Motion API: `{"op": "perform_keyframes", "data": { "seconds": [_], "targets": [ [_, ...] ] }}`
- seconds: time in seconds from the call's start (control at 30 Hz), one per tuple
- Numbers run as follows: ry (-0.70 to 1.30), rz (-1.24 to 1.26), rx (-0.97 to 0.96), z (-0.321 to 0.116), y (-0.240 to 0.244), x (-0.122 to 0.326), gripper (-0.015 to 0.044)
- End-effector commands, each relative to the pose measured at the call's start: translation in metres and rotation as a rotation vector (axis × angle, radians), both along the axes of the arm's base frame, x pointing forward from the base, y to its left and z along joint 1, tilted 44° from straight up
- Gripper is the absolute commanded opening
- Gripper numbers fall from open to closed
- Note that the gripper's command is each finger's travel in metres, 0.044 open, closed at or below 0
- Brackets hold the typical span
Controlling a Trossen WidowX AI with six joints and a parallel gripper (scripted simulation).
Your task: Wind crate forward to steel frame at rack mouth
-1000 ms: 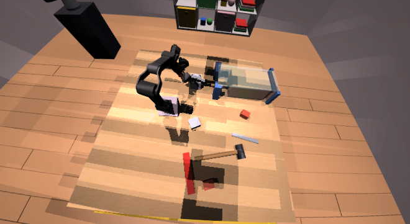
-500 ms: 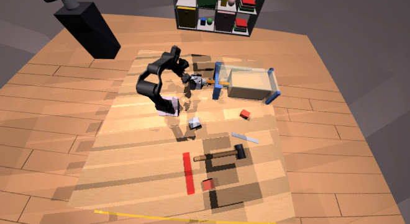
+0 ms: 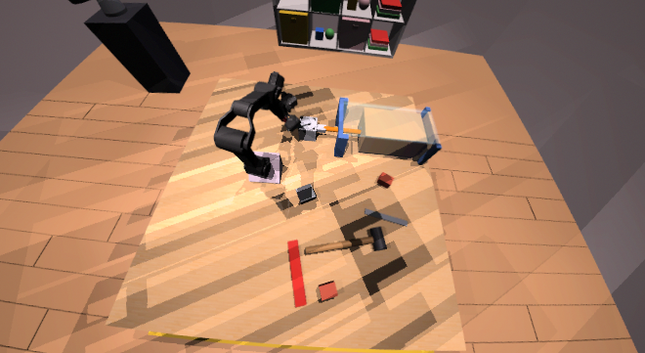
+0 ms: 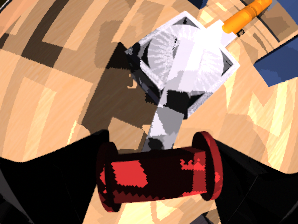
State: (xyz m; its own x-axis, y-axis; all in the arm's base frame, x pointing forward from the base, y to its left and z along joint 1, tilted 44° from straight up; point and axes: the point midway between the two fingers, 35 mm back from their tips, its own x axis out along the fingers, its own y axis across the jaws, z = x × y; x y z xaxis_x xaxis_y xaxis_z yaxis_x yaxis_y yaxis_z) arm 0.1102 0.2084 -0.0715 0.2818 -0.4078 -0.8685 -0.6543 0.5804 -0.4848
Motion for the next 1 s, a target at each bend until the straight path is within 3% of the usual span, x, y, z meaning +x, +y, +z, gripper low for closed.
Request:
{"op": "perform_keyframes", "data": {
  "seconds": [0.0,0.07,0.97],
  "targets": [
    [0.0,0.0,0.0,0.0001,0.0001,0.0001,0.0039],
    [0.0,0.0,0.0,0.0001,0.0001,0.0001,0.0],
    [0.0,0.0,0.0,0.0001,0.0001,0.0001,0.0]
  ]
}}
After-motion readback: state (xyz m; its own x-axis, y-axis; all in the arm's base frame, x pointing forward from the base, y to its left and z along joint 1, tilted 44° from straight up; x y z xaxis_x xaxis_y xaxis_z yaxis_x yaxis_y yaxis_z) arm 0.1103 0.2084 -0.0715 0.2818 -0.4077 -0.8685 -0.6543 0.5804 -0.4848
